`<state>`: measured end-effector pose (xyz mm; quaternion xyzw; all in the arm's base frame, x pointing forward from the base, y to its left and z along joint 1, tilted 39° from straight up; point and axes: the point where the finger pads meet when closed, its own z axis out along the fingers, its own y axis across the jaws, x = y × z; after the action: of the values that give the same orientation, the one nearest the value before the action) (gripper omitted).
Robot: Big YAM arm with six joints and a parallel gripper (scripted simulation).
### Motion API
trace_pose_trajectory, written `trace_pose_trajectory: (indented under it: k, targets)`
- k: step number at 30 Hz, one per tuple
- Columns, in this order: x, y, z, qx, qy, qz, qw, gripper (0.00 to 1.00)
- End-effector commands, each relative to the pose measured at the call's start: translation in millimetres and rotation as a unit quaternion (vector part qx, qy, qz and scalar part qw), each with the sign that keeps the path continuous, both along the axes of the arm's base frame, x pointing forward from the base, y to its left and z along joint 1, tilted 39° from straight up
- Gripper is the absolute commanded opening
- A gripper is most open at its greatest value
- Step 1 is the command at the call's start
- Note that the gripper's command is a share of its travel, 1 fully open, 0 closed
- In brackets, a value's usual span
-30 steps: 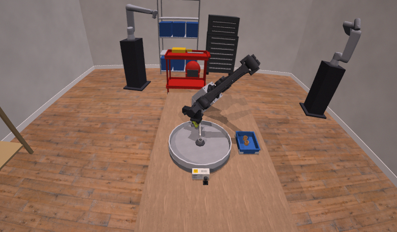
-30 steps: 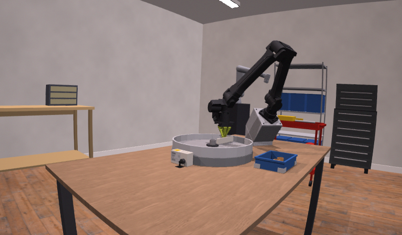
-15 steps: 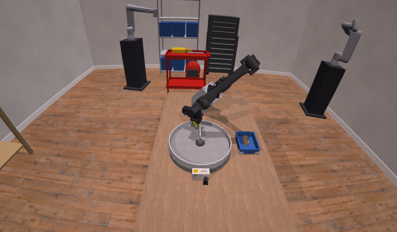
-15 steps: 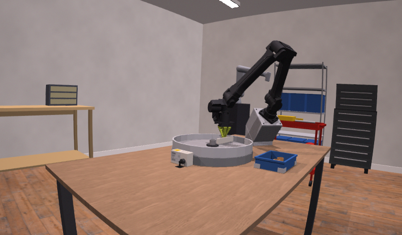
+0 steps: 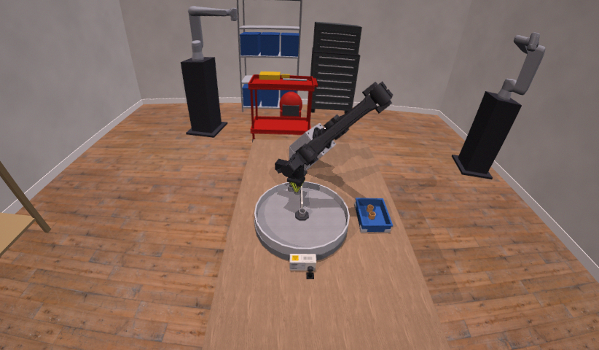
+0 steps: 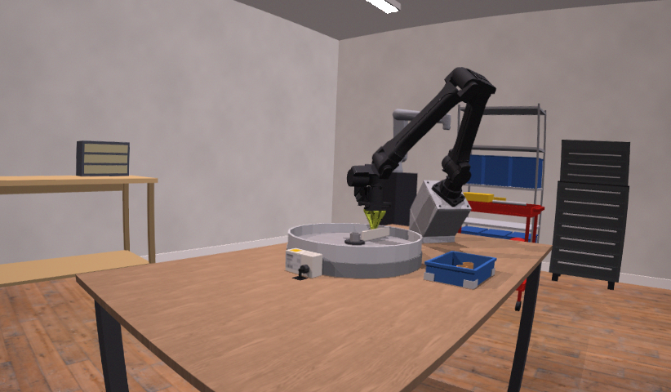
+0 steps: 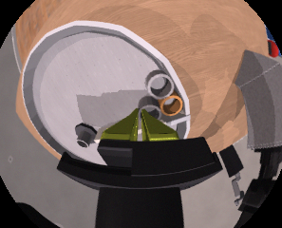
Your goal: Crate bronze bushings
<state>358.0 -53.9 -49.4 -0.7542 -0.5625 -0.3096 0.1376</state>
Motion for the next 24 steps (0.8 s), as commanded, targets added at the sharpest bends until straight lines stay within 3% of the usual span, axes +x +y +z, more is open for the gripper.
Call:
trace_pose_trajectory:
  k: [1,14,24]
  targets:
    - [3.5,-22.1,21.0,-0.01,-0.014,-0.01,1.0,0.0]
    - [-7.0,-50.9,59.3,-0.015,-0.019,-0.01,1.0,0.0]
    - [-10.7,-48.0,59.9,-0.014,-0.017,-0.006,1.0,0.0]
